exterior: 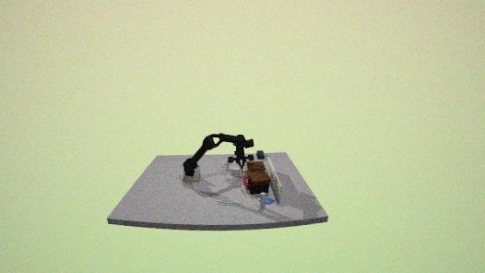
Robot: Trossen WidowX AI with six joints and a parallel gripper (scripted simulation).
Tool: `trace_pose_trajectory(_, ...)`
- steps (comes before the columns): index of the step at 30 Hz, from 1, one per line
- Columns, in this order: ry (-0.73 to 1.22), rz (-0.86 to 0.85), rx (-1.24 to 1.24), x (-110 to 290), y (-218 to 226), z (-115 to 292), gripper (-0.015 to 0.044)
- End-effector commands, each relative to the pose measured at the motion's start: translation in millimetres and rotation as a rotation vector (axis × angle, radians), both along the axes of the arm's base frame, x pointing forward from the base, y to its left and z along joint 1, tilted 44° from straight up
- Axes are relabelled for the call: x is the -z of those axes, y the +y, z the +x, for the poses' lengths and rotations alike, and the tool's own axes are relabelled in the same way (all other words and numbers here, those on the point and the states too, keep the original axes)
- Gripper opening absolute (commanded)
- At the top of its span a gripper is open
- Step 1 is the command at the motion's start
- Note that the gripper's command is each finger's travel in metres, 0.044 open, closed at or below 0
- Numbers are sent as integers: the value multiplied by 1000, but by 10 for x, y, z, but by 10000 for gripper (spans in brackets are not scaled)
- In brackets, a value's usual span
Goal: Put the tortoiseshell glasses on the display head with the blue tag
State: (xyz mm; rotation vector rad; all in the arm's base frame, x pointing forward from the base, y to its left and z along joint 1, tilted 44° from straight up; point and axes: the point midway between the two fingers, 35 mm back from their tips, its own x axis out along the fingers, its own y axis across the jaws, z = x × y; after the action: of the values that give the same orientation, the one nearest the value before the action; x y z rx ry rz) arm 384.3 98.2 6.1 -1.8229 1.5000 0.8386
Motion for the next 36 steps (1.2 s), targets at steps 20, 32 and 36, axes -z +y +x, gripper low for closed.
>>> trace_pose_trajectory(20,-2,-2,-5,-1,6,90,0)
trace_pose_trajectory(32,-2,-2,-5,35,-29,94,0)
trace_pose_trajectory(36,-4,2,-1,30,-20,96,53)
